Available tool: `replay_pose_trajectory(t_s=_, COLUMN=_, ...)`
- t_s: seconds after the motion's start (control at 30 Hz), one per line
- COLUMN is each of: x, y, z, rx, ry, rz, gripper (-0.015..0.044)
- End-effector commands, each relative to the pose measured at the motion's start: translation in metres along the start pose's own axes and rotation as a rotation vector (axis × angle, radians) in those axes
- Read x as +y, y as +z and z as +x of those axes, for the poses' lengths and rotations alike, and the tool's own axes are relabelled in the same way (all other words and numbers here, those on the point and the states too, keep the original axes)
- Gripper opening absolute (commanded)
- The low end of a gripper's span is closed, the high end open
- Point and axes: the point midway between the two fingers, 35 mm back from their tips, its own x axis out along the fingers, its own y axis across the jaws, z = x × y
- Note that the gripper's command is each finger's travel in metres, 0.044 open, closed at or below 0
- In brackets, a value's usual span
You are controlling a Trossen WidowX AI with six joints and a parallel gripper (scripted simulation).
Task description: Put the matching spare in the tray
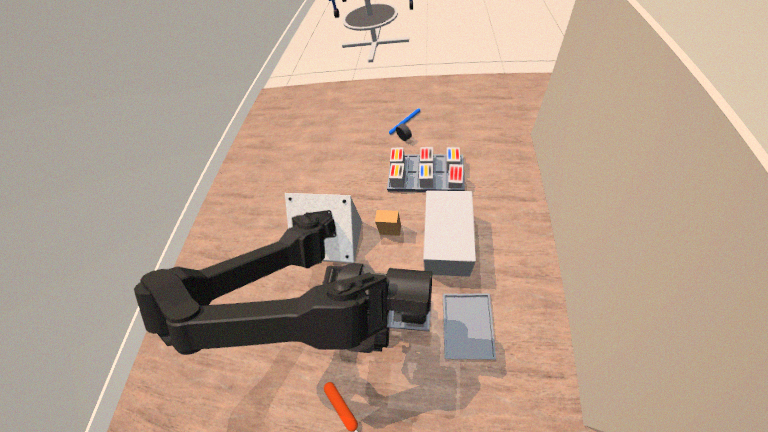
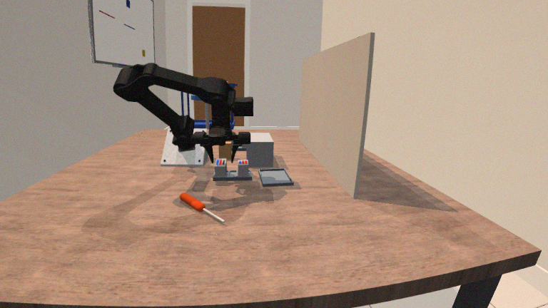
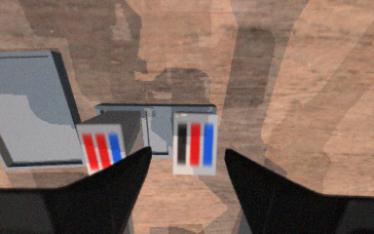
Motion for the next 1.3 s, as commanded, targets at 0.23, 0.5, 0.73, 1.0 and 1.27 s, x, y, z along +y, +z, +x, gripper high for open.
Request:
replay_pose_trajectory(t_s=0.23, x=-0.003, y=0.002, z=0.020, rx=-0.012, ry=-0.003, rz=-0.004, gripper=0.0300)
replay_pose_trajectory(t_s=0.5, x=-0.005, y=0.004, z=0.032, rx=-0.021, ry=-0.004, rz=-0.004, gripper=0.0300)
replay_pose_trajectory(t_s=0.73, x=-0.005, y=0.005, z=0.035, rx=-0.023, ry=-0.004, rz=-0.004, gripper=0.0300)
replay_pose_trajectory(t_s=1.0, x=-0.005, y=0.004, z=0.034, rx=-0.019, ry=-0.001, rz=0.001, gripper=0.0247)
replay_pose_trajectory(t_s=1.27, x=-0.005, y=0.004, z=0.034, rx=-0.019, ry=-0.001, rz=0.001, gripper=0.0116)
